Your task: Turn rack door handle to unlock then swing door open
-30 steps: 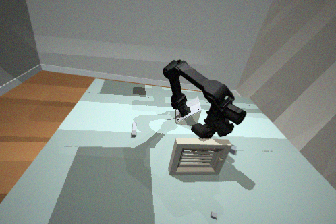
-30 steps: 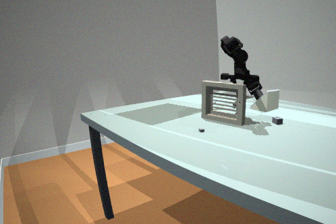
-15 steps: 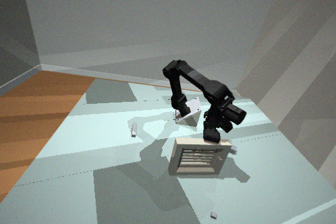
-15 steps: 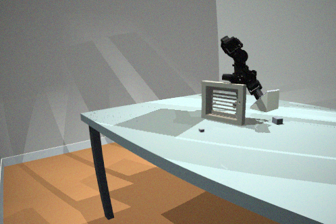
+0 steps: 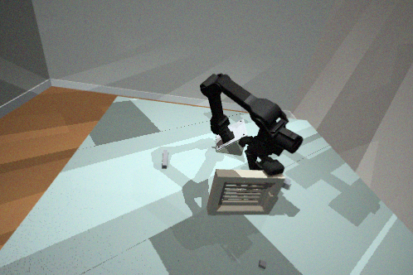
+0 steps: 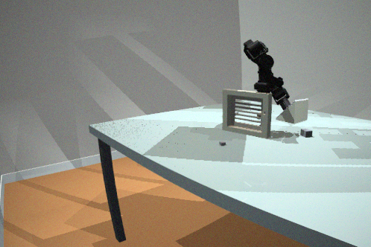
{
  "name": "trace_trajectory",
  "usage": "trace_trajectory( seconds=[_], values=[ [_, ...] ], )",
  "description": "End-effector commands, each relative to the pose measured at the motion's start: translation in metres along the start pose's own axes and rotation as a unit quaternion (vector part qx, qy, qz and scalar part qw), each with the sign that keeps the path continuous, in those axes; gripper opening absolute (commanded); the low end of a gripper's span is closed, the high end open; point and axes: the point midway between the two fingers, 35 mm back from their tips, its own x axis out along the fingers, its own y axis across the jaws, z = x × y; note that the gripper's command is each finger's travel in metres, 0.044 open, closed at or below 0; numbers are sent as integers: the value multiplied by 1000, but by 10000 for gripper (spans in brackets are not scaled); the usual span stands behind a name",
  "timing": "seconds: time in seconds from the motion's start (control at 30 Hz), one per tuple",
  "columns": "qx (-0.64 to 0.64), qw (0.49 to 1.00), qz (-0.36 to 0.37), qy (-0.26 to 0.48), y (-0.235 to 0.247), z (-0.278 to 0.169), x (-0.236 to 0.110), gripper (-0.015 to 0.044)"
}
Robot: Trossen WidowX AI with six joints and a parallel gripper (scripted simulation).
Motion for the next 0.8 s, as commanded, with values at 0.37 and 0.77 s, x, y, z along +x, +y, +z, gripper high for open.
trace_trajectory(
  seconds=[0.37,0.77],
  values=[
    [-29,1000,0,3,0,-1,0,178],
    [107,994,-1,3,0,-1,0,293]
  ],
)
